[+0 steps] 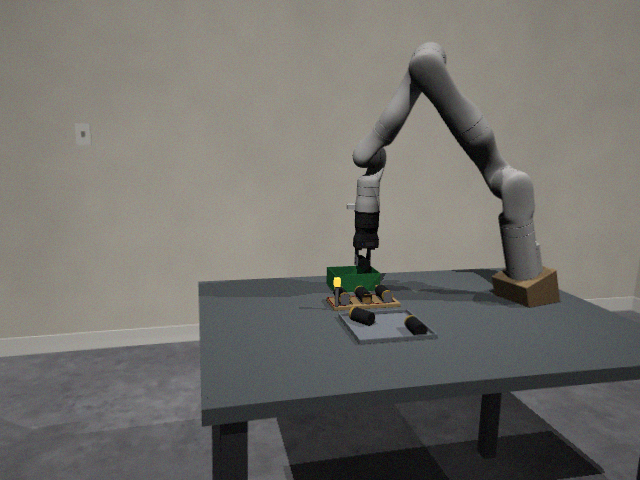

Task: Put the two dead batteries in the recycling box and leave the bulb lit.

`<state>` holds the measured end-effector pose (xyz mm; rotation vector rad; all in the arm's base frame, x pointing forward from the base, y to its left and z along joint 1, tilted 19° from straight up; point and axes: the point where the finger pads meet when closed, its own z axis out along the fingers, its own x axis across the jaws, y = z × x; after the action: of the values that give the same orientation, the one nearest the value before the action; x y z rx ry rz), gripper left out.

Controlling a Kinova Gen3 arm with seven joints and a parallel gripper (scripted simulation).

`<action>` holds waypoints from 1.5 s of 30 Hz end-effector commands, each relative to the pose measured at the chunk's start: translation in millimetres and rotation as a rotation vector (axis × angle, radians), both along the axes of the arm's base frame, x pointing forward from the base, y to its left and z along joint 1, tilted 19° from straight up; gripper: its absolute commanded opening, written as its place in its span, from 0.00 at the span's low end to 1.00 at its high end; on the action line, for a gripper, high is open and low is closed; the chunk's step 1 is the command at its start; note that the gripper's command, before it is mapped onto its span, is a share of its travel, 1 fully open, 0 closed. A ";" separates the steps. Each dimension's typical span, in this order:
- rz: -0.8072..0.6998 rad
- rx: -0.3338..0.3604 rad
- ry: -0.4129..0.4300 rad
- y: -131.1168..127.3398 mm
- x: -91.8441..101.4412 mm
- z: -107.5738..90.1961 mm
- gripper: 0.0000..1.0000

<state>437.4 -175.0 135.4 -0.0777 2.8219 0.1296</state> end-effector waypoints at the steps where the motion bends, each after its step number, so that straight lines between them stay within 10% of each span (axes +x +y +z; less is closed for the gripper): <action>1: 0.000 0.000 -0.002 -0.4 0.3 0.7 0.57; 21: 0.000 0.000 -0.002 5.3 18.5 -54.8 0.57; 40: 0.000 0.000 -0.002 5.9 20.4 -60.7 0.57; 41: 0.000 0.000 -0.002 5.9 20.4 -60.7 0.90; 45: 0.000 0.000 -0.002 5.9 20.4 -60.7 0.90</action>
<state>457.5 -168.9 74.1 -0.0774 2.8213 0.1291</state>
